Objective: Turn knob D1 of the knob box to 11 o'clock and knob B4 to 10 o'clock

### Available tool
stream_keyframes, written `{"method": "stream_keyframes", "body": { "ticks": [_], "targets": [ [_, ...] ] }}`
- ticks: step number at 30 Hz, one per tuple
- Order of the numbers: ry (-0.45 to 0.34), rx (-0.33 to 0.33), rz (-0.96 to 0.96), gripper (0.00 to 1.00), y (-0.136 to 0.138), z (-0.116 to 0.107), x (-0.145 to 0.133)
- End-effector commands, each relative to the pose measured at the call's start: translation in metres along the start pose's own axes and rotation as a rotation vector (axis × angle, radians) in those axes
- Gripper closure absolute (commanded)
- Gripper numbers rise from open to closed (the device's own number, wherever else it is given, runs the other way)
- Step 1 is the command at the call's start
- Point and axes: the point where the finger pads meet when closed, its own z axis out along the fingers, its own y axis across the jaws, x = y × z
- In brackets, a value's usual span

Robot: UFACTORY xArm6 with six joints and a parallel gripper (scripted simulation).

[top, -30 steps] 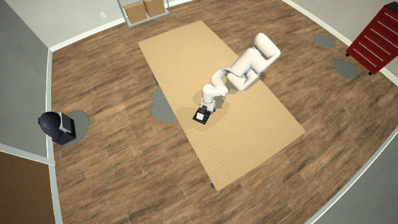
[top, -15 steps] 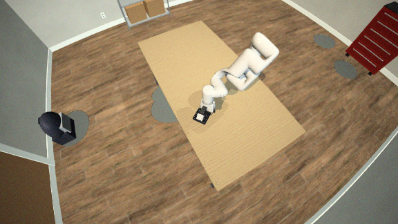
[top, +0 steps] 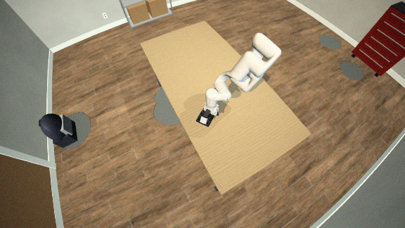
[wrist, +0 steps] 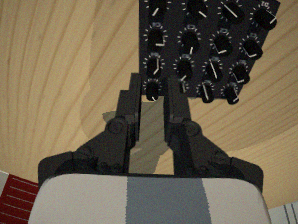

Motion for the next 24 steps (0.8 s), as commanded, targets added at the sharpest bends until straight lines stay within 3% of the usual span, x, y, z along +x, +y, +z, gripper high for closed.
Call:
{"method": "stream_keyframes", "body": {
  "ticks": [1, 24],
  "targets": [
    [0.003, -0.001, -0.001, 0.81, 0.000, 0.003, 0.001],
    [0.003, -0.001, -0.001, 0.81, 0.000, 0.014, 0.001]
  ]
}}
